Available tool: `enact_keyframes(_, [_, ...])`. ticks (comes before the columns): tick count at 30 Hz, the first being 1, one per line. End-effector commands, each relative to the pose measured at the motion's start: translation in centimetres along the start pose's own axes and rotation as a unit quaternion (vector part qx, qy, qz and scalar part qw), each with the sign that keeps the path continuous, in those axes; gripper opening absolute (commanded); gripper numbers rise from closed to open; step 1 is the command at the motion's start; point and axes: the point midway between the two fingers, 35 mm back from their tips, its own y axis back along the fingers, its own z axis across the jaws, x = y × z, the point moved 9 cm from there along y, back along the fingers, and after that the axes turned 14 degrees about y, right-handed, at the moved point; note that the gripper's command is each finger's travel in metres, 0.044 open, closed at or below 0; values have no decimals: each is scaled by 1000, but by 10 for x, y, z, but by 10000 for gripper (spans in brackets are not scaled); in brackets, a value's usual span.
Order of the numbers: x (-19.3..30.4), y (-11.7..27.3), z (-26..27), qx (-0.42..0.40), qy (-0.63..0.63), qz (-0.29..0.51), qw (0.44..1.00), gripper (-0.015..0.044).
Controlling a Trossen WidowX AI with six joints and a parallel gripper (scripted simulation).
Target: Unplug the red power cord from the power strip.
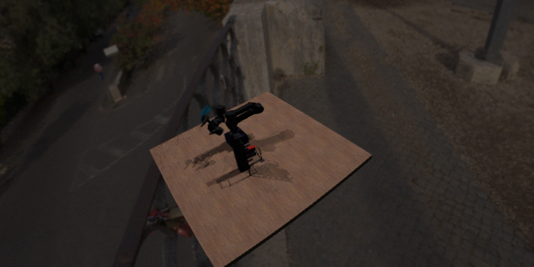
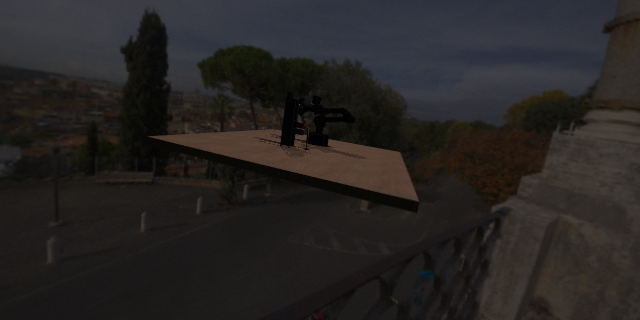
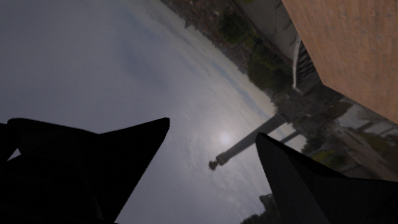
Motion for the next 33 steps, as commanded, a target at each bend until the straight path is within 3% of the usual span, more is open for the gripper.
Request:
enact_keyframes(1, [0,0,0,0,1,0,1000,374])
enact_keyframes(9, [18,-11,6,33,93,10,995,164])
enact_keyframes(33, [80,-50,15,128,398,85,904,160])
